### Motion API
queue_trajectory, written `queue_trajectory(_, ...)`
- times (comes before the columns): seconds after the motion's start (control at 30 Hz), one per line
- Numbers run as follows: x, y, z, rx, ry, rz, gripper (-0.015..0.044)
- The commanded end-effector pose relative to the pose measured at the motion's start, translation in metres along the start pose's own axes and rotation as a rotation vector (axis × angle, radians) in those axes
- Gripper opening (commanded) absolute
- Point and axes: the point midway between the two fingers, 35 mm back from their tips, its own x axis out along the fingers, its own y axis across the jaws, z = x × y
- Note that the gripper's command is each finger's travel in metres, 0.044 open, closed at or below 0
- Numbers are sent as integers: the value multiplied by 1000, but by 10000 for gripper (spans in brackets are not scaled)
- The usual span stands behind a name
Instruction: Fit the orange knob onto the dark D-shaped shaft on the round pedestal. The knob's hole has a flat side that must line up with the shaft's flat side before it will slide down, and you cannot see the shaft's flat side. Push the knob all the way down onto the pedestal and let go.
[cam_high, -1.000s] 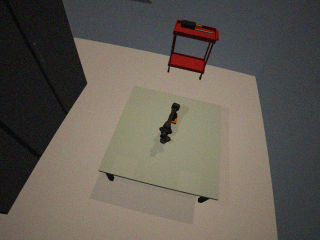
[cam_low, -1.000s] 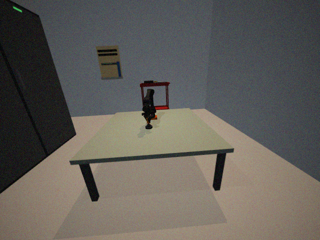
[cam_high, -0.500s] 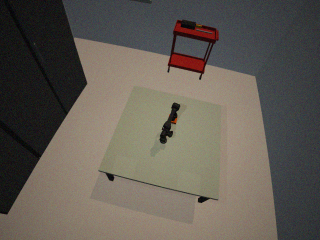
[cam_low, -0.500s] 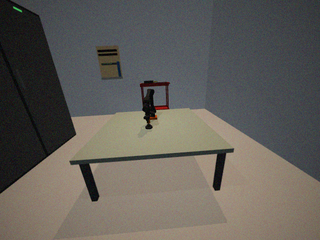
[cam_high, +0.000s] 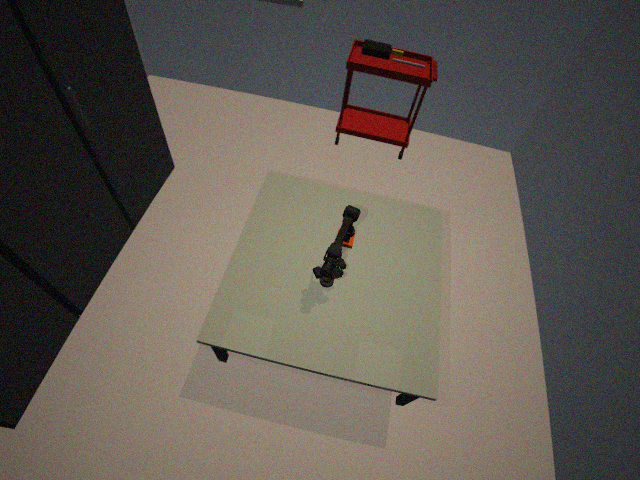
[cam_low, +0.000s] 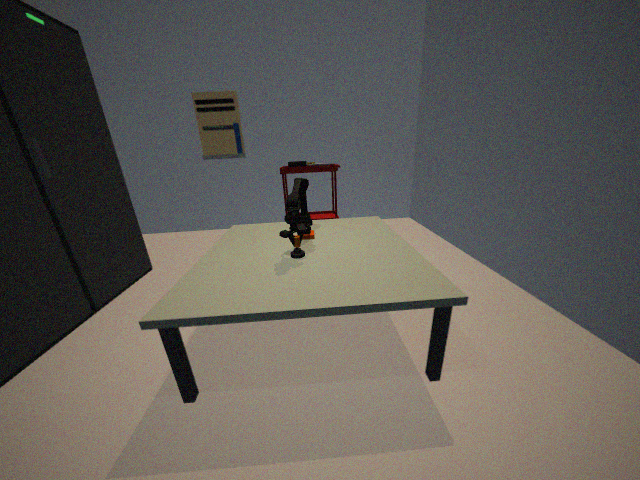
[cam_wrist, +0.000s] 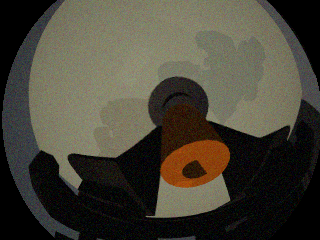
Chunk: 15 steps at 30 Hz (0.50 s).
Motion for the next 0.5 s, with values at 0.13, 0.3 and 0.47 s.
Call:
queue_trajectory(0.13,-5,-4,6,824,-9,-4,0)
queue_trajectory(0.3,-6,-3,6,824,-9,-4,0)
queue_trajectory(0.47,-5,-3,6,824,-9,-4,0)
